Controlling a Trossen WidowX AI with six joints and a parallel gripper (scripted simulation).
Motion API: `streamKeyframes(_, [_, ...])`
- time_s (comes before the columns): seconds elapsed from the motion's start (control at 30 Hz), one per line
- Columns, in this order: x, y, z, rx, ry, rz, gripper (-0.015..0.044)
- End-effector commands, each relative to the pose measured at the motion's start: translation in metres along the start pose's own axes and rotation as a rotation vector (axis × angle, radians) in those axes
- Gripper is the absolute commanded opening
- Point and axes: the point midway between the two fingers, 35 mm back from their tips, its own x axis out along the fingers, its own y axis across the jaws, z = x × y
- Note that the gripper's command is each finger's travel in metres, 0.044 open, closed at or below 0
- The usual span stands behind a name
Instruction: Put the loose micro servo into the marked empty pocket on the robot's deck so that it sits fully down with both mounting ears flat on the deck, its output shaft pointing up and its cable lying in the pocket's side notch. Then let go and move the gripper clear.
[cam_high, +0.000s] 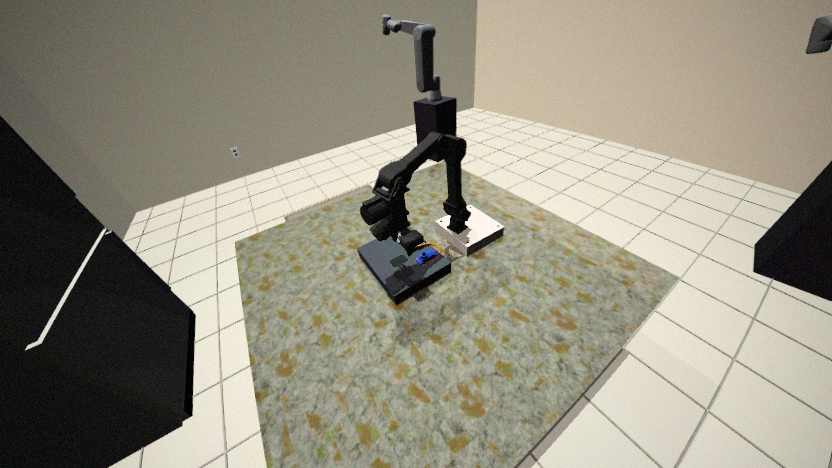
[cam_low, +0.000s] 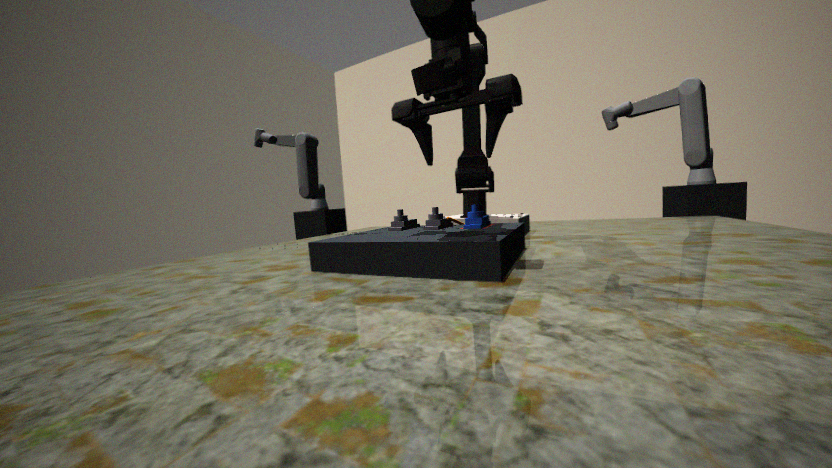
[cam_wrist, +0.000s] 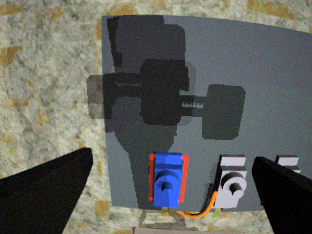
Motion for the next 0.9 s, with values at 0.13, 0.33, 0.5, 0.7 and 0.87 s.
streamKeyframes(0.13, [-0.039, 0.0, -0.004, -0.002, 0.0, 0.0, 0.044])
streamKeyframes(0.33, [-0.048, 0.0, -0.006, -0.001, -0.003, 0.0, 0.044])
streamKeyframes(0.5, [-0.048, 0.0, -0.006, -0.001, -0.003, 0.0, 0.044])
streamKeyframes(0.7, [-0.048, 0.0, -0.006, -0.001, -0.003, 0.0, 0.044])
streamKeyframes(0.87, [-0.048, 0.0, -0.006, -0.001, -0.003, 0.0, 0.044])
